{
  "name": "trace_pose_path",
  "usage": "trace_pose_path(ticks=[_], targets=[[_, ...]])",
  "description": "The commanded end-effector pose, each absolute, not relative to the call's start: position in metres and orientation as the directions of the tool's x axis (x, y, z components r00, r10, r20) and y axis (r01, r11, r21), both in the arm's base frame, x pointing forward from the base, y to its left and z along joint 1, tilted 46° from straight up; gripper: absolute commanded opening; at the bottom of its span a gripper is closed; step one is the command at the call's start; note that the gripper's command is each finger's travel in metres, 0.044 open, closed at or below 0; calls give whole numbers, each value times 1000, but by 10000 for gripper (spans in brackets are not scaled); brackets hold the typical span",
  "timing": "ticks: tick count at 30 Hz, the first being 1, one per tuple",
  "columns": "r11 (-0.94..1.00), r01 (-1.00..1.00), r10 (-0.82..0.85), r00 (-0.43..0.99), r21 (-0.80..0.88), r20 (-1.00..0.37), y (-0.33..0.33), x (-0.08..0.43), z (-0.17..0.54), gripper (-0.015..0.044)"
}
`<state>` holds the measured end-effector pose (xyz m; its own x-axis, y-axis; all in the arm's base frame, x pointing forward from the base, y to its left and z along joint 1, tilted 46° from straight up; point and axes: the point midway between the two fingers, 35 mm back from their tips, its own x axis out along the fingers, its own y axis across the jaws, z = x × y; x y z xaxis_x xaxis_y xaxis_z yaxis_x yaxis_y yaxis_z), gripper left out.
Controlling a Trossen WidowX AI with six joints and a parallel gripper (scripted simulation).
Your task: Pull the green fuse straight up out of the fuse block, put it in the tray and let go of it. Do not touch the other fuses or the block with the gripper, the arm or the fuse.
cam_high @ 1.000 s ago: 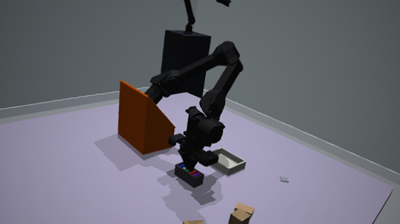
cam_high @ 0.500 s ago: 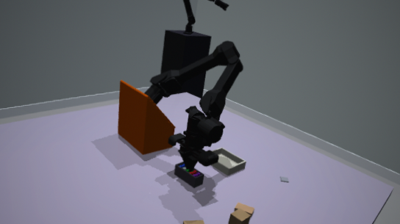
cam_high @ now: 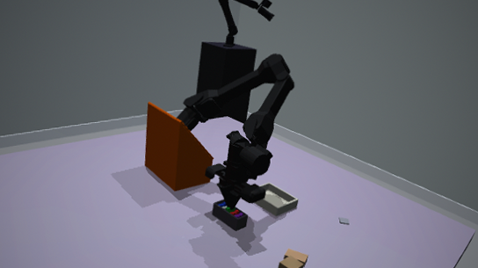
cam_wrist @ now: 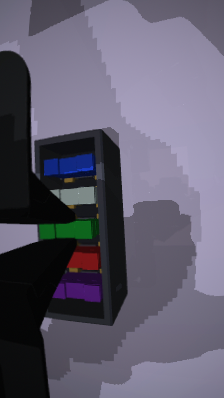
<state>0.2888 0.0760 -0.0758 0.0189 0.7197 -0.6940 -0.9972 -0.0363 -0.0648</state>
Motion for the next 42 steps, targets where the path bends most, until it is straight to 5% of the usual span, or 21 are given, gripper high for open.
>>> trace_pose_path(ticks=[1,42], targets=[[-36,-997,718,22,-69,-695,73,289,-74,0],[-34,-997,719,23,-67,-694,59,289,-60,0]])
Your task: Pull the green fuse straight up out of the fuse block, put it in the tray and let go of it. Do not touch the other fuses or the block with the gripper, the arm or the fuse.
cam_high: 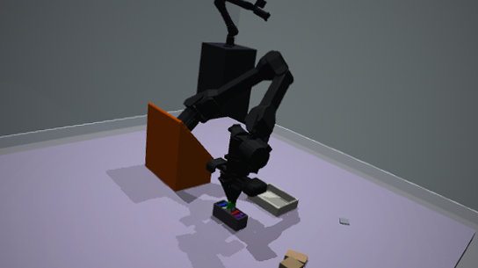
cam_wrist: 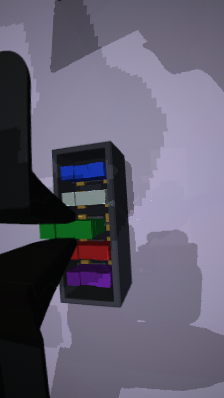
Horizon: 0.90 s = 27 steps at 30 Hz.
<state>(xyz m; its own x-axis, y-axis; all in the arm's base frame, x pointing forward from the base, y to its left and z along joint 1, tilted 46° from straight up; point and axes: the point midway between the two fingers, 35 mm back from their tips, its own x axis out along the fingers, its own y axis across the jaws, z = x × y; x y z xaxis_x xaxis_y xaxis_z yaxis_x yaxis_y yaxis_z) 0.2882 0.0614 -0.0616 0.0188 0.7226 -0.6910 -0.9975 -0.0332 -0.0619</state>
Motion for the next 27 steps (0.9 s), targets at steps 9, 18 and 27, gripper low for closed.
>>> trace_pose_path(ticks=[9,18,27], targets=[[-33,-997,720,23,-67,-694,55,289,-56,0],[-33,-997,720,23,-67,-693,52,288,-53,0],[-33,-997,720,23,-67,-694,42,288,-44,0]])
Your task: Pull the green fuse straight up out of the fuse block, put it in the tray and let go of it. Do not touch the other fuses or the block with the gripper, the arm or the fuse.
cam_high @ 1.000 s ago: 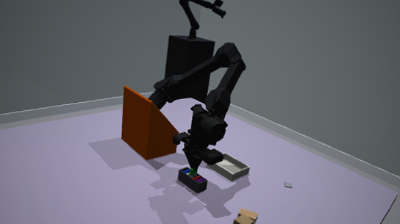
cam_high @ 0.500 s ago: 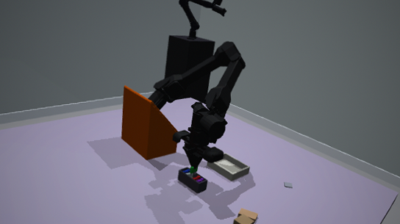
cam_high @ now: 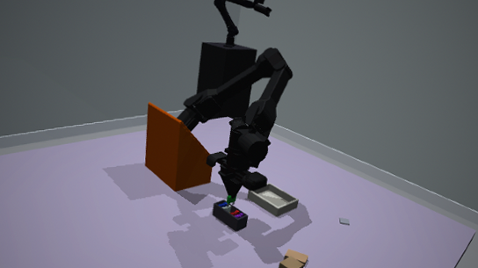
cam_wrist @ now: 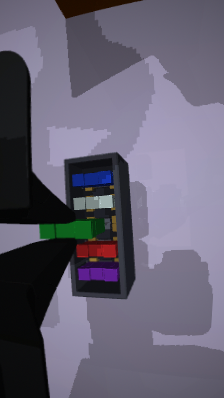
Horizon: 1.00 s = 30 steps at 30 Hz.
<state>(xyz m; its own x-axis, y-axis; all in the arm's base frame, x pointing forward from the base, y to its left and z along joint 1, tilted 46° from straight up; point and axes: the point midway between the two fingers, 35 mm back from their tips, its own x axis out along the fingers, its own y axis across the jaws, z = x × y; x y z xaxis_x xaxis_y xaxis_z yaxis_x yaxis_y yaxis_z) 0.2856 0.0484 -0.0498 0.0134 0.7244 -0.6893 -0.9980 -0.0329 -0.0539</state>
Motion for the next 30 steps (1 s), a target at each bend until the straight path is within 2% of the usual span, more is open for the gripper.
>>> trace_pose_path(ticks=[1,12,30], targets=[[-33,-997,720,23,-67,-694,41,288,-43,0],[-33,-997,718,23,-67,-695,40,289,-36,0],[-33,-997,705,24,-67,-709,122,296,48,0]])
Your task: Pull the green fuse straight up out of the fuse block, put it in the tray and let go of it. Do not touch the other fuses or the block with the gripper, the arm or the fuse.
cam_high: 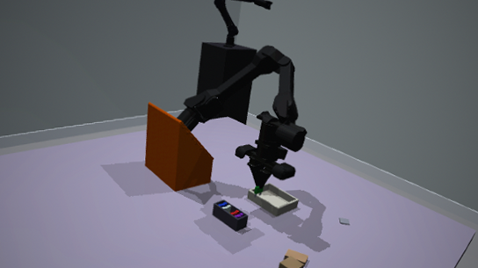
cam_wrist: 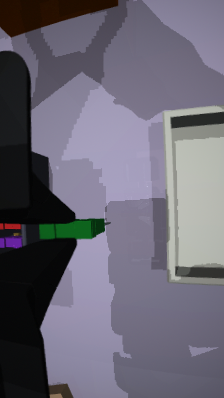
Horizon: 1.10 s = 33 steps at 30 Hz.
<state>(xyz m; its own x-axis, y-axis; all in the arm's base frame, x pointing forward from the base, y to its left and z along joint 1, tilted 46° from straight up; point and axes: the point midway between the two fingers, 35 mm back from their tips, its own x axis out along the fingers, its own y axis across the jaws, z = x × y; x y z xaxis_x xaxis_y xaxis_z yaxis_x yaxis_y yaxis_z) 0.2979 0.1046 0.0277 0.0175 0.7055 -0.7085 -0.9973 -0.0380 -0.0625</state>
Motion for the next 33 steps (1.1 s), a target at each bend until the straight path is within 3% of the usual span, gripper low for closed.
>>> trace_pose_path(ticks=[1,11,33], targets=[[-33,-997,706,24,-68,-708,126,295,53,0],[-32,-997,725,23,-68,-689,170,277,99,0],[-33,-997,725,23,-68,-688,189,278,83,0]])
